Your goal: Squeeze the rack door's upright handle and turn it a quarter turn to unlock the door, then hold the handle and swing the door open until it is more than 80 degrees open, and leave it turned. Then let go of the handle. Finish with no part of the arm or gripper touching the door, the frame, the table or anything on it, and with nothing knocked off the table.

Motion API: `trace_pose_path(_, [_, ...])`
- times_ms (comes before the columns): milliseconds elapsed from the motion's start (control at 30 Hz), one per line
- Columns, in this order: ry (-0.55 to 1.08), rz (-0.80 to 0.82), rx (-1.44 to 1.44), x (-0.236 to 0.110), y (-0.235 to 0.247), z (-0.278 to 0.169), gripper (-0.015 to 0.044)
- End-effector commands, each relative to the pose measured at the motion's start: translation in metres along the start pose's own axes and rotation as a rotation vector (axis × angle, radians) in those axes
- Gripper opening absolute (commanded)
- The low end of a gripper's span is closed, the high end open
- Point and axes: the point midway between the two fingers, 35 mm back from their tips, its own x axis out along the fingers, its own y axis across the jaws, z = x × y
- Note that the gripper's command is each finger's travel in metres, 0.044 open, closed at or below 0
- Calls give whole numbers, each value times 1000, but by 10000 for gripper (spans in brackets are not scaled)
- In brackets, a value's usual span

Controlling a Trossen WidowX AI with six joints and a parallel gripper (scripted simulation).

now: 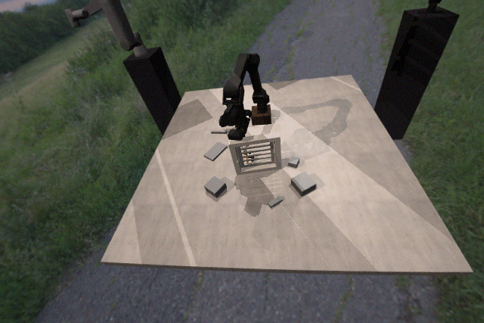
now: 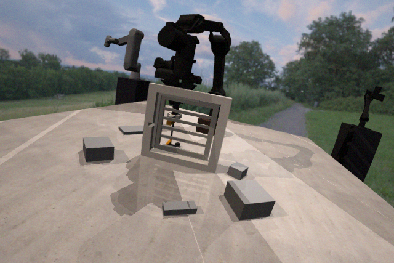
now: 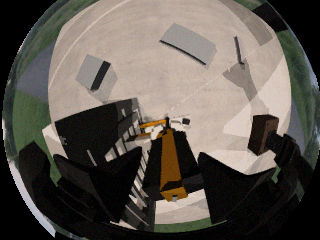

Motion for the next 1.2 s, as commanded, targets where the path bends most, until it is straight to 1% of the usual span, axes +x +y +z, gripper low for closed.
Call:
trace_pose_path(0, [1,0,-101,0,0,0,300])
trace_pose_path(1167, [0,1,-1835,0,0,0,300])
